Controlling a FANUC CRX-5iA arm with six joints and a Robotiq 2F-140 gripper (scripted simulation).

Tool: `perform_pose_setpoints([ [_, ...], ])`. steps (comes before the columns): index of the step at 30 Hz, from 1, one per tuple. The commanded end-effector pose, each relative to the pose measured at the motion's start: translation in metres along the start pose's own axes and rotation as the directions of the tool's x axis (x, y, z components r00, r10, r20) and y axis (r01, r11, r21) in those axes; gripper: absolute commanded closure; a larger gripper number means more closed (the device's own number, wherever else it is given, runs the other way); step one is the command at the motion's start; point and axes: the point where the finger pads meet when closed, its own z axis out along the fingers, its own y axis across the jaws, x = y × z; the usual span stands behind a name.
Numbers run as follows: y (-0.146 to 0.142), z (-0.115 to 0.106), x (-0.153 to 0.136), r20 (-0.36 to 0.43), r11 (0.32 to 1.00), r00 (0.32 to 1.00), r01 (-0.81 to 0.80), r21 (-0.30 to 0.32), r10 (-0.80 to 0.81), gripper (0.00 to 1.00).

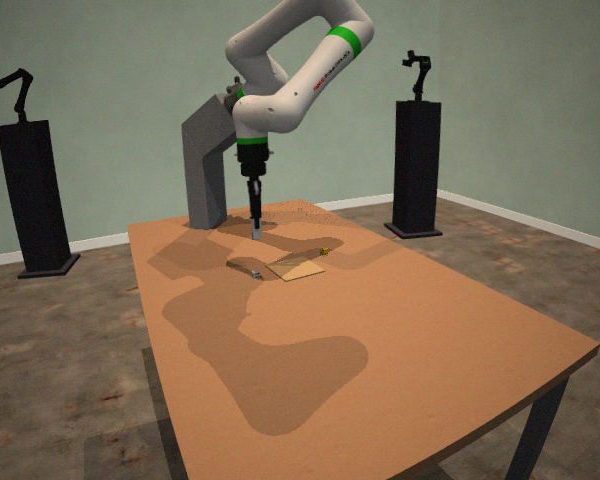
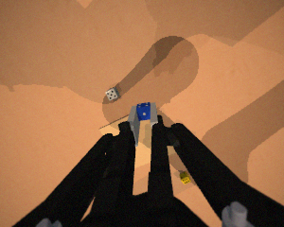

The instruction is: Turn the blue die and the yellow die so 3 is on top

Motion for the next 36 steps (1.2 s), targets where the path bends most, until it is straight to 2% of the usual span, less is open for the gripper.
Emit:
perform_pose_setpoints([
  [1,0.0,0.0,0.0,0.0,1.0,1.0,0.0,0.0,0.0,0.91],
  [7,0.0,0.001,-0.005,-0.003,1.0,1.0,-0.027,-0.005,0.027,0.91],
  [14,-0.001,0.009,-0.047,-0.034,0.968,0.968,-0.249,-0.028,0.248,0.91],
  [17,-0.002,0.009,-0.048,-0.035,0.966,0.966,-0.256,-0.028,0.255,0.91],
  [19,-0.003,0.012,-0.069,-0.048,0.934,0.934,-0.356,-0.028,0.355,0.91],
  [22,-0.004,0.013,-0.081,-0.053,0.912,0.912,-0.408,-0.026,0.407,0.91],
  [30,-0.008,0.016,-0.131,-0.059,0.802,0.801,-0.597,-0.008,0.596,0.91],
  [33,-0.009,0.016,-0.134,-0.058,0.793,0.792,-0.609,-0.007,0.608,0.91],
  [35,-0.011,0.016,-0.16,-0.051,0.724,0.723,-0.689,0.002,0.689,0.91],
  [36,-0.011,0.016,-0.162,-0.05,0.72,0.719,-0.694,0.002,0.693,0.91],
])
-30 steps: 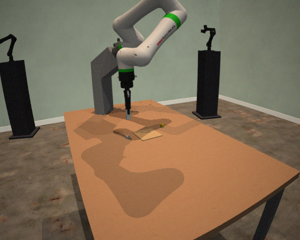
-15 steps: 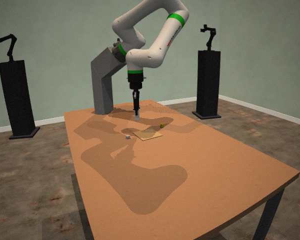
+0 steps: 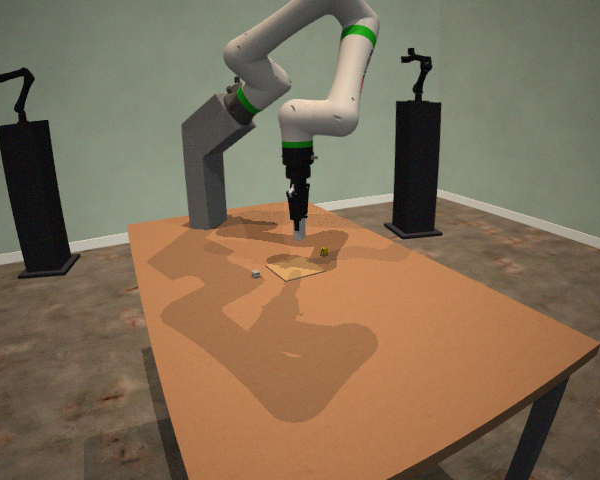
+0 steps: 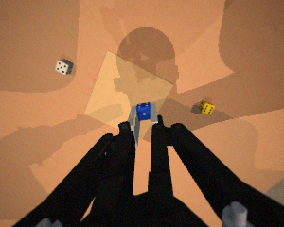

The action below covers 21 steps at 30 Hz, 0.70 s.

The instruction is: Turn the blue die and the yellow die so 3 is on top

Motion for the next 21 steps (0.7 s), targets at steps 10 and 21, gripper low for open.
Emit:
perform_pose_setpoints([
  [10,0.049,-0.003,-0.078,-0.003,0.929,0.929,-0.369,0.017,0.369,0.91],
  [21,0.059,-0.005,-0.094,0.013,0.901,0.901,-0.433,0.01,0.433,0.91],
])
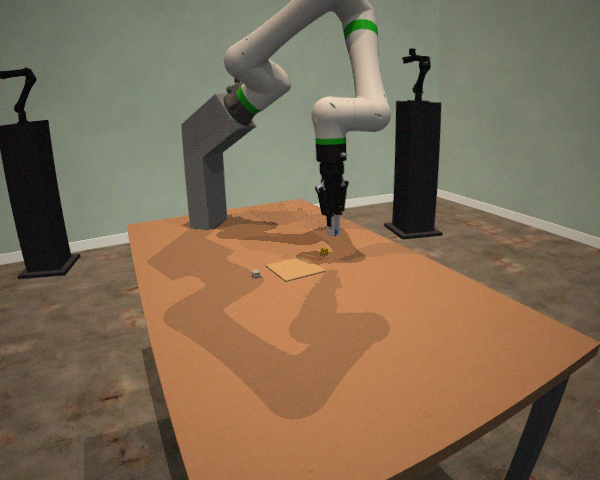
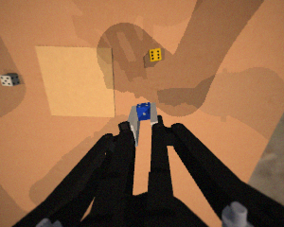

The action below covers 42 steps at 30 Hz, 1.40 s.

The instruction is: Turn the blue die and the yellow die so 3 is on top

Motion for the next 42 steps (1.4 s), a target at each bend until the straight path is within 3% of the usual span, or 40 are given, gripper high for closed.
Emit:
perform_pose_setpoints([
  [1,0.002,0.0,0.0,-0.017,1.0,1.0,-0.014,0.021,0.015,0.91],
  [10,0.003,0.001,0.003,0.064,1.0,0.998,-0.013,0.014,0.012,0.91],
  [20,0.006,0.005,0.014,0.311,1.0,0.95,-0.015,0.009,0.011,0.91],
  [42,0.006,0.007,0.015,0.543,1.0,0.84,-0.013,0.009,0.006,0.91],
])
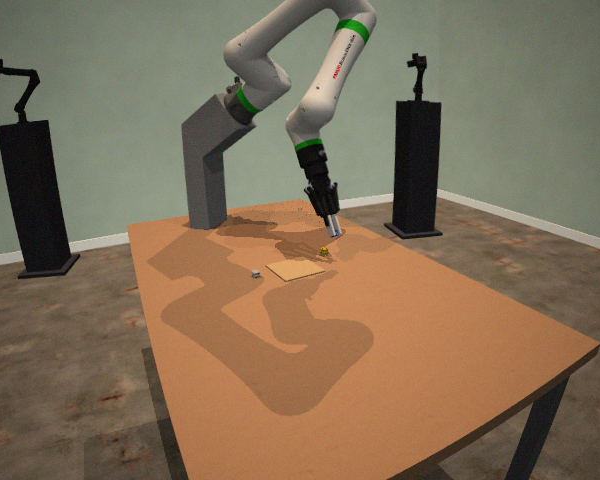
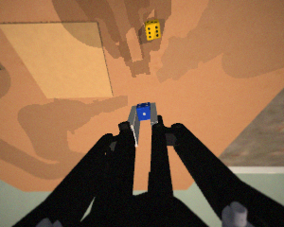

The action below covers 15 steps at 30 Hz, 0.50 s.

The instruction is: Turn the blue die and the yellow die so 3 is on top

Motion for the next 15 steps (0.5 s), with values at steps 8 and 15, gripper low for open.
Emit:
perform_pose_setpoints([
  [8,0.003,-0.0002,0.0097,0.278,0.999,0.961,0.012,-0.036,-0.002,0.91],
  [15,0.0019,-0.0004,0.0126,0.399,0.999,0.917,0.013,-0.033,0.001,0.91],
])
